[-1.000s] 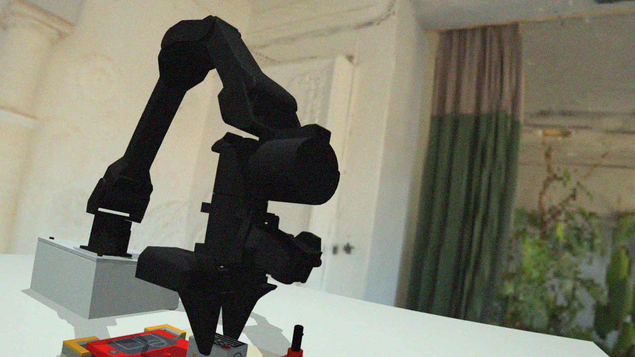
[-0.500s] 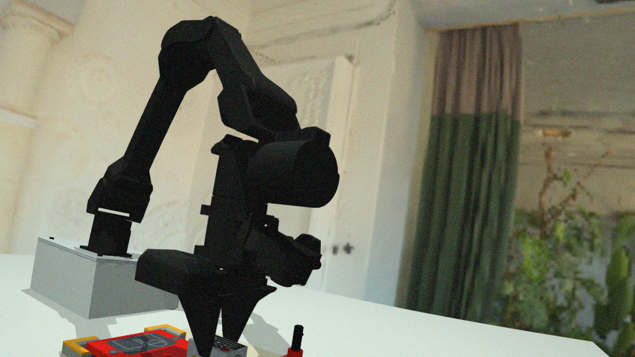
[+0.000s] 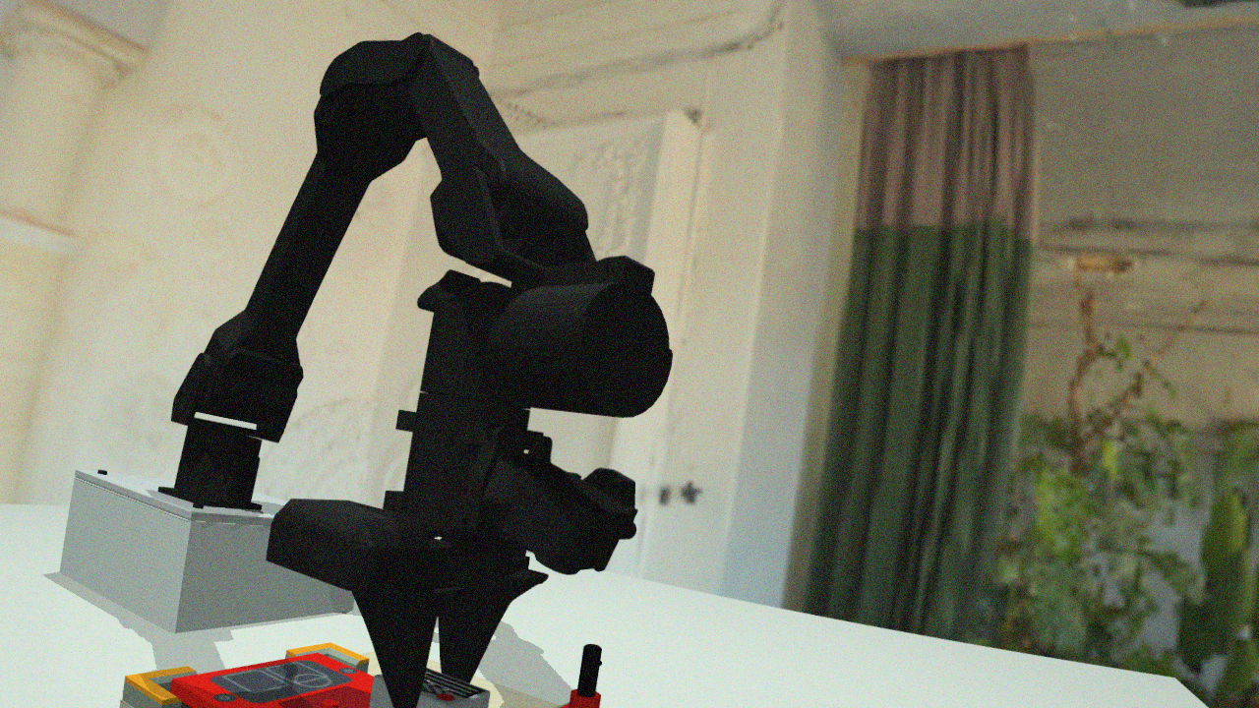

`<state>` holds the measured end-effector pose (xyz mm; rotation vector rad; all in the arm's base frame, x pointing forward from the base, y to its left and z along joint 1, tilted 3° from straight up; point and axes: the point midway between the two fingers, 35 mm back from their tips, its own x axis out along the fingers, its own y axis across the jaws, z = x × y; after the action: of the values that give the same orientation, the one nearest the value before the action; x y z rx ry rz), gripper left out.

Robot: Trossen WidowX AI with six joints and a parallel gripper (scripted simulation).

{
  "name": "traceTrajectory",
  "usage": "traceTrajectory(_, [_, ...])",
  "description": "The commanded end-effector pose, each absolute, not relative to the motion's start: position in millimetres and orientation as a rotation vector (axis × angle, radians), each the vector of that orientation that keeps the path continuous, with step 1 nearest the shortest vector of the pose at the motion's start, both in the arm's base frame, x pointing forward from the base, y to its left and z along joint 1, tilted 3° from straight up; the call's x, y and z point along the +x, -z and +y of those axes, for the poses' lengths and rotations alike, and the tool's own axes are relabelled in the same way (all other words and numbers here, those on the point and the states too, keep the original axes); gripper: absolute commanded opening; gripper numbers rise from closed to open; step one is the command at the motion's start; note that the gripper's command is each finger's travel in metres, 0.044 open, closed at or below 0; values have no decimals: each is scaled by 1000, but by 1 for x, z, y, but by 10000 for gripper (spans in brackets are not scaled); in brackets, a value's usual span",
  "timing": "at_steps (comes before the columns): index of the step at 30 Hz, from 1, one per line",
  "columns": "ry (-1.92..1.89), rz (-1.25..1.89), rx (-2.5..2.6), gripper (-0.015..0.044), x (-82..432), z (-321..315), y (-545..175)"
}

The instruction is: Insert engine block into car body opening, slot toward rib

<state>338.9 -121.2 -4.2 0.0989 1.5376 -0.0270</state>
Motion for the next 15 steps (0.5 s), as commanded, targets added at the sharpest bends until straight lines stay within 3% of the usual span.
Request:
traceTrajectory(1, [26, 1536, 97, 158, 339, -121, 5])
traceTrajectory(15, [25, 1536, 96, 158, 339, -121, 7])
